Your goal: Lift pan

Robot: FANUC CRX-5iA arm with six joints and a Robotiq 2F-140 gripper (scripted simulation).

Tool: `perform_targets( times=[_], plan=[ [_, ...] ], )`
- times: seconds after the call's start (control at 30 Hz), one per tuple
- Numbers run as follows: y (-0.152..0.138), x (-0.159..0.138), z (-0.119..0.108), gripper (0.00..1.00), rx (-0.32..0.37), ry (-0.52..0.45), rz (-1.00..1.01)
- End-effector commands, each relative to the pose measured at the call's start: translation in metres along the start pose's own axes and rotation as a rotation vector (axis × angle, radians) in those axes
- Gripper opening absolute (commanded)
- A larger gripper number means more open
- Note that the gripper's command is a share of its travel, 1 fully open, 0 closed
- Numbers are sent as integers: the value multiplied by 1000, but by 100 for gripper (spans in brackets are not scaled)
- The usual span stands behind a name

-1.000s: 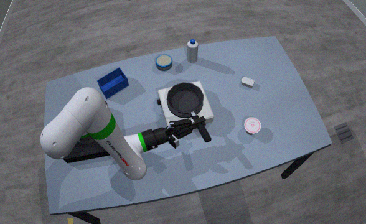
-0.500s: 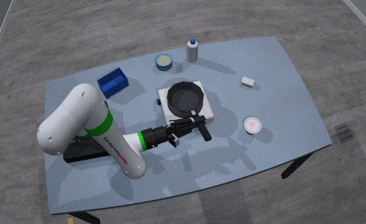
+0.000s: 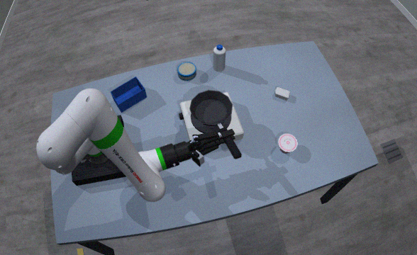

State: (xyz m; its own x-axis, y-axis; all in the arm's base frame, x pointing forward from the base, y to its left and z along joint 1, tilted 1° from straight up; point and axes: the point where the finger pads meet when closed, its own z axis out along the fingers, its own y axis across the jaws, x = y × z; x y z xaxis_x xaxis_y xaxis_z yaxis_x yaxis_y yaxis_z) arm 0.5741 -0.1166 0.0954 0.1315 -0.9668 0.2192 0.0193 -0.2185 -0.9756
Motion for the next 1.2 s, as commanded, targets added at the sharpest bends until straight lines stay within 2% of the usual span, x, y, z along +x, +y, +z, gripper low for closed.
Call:
perform_targets(
  times=[0.0, 1.17],
  plan=[
    [-8, 2, 0, 10, 1, 0, -1],
    [-64, 14, 0, 10, 1, 0, -1]
  ],
)
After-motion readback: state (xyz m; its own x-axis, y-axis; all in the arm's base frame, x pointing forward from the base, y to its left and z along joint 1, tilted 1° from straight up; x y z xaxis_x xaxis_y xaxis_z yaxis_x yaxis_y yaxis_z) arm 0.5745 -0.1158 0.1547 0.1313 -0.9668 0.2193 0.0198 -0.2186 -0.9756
